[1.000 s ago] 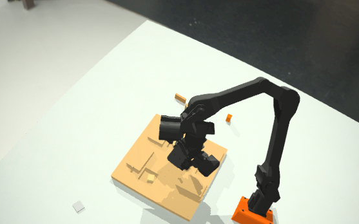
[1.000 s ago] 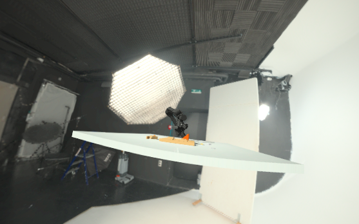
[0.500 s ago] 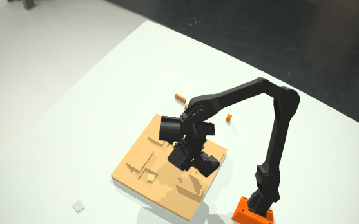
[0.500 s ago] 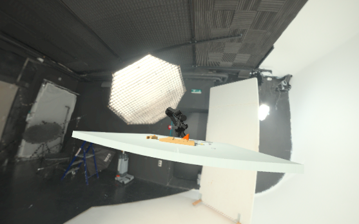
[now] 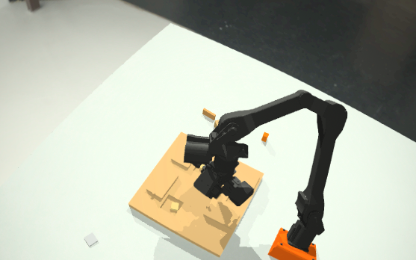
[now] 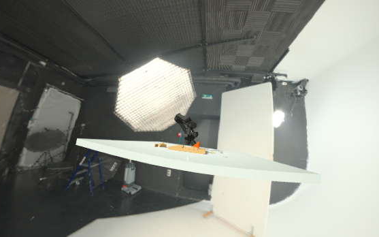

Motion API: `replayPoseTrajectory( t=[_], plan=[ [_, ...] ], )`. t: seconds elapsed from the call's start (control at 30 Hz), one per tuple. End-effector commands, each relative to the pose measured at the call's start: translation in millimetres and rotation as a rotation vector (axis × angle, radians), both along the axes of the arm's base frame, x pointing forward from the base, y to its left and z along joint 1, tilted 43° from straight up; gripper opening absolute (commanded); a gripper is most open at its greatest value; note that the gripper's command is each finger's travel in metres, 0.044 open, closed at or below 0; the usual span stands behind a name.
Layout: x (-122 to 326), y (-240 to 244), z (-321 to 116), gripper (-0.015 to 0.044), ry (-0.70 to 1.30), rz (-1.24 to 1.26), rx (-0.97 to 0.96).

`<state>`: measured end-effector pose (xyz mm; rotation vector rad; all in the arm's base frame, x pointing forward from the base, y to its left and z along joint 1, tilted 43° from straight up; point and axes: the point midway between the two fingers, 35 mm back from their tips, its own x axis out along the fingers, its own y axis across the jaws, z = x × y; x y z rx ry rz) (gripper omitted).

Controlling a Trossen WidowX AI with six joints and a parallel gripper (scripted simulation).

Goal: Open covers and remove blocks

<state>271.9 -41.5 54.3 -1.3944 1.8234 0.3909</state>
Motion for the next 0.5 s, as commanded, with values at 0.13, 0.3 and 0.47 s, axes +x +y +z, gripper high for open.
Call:
replayPoseTrajectory(
  t=[0.13, 0.3, 0.47],
  plan=[
    [-1.3, -7.4, -6.1, 0.0144, 0.006, 0.002, -0.006],
    [-1.5, -11.0, -9.6, 0.0144, 0.006, 0.002, -0.006],
    [-1.6, -13.4, -12.0, 0.0144, 0.006, 0.002, -0.007]
  ],
)
